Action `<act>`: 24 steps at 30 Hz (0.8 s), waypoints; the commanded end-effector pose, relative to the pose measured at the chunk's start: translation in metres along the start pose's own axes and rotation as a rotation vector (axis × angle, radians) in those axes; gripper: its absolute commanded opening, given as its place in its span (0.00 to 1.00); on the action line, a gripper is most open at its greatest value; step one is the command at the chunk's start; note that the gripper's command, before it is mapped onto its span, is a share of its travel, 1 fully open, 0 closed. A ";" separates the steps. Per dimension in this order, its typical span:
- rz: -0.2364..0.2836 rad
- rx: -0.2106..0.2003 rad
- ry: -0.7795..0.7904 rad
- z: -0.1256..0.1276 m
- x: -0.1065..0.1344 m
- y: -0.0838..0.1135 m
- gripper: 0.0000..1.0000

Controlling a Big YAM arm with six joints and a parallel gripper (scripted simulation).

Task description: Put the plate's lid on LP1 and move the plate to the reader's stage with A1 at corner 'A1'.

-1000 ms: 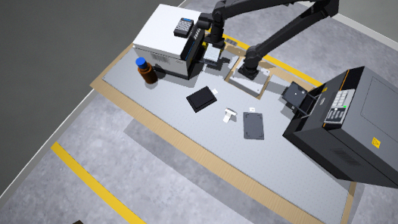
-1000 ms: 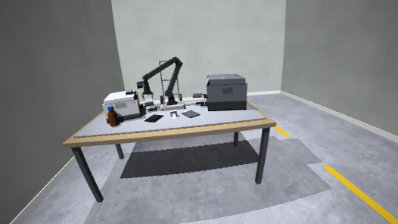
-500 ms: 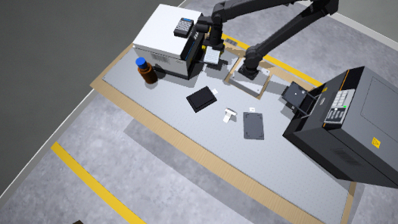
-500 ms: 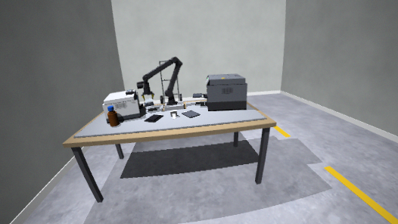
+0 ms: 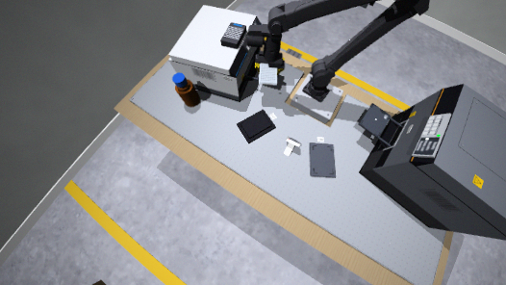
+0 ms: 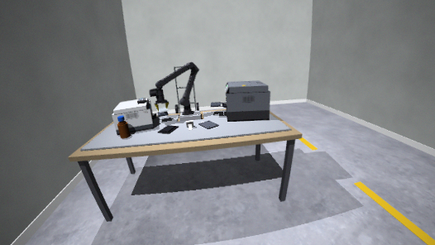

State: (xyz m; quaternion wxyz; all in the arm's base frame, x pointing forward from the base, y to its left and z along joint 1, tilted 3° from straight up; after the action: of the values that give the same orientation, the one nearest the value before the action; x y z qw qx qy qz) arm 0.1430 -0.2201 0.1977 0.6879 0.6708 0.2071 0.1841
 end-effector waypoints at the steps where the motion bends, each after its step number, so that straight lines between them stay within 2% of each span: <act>1: 0.004 -0.061 0.068 0.015 0.013 0.026 0.86; 7: 0.011 -0.063 0.140 0.015 0.028 0.030 0.86; 11: 0.014 -0.047 0.188 0.011 0.039 0.026 0.86; 15: 0.015 -0.046 0.190 0.013 0.041 0.026 0.86; 24: 0.020 -0.032 0.263 0.013 0.070 0.029 0.86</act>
State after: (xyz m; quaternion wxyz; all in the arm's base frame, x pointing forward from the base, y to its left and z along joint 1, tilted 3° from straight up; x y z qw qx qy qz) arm 0.1932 -0.1858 0.2075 0.6571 0.6405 0.2882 0.2738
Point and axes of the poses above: the point where the finger pads meet when closed, its own y axis back along the fingers, its own z axis across the jaws, x = y × z, the point moved 10 cm from there along y, back along the fingers, and after that the axes turned 2 degrees about -y, right-handed, at the moved point
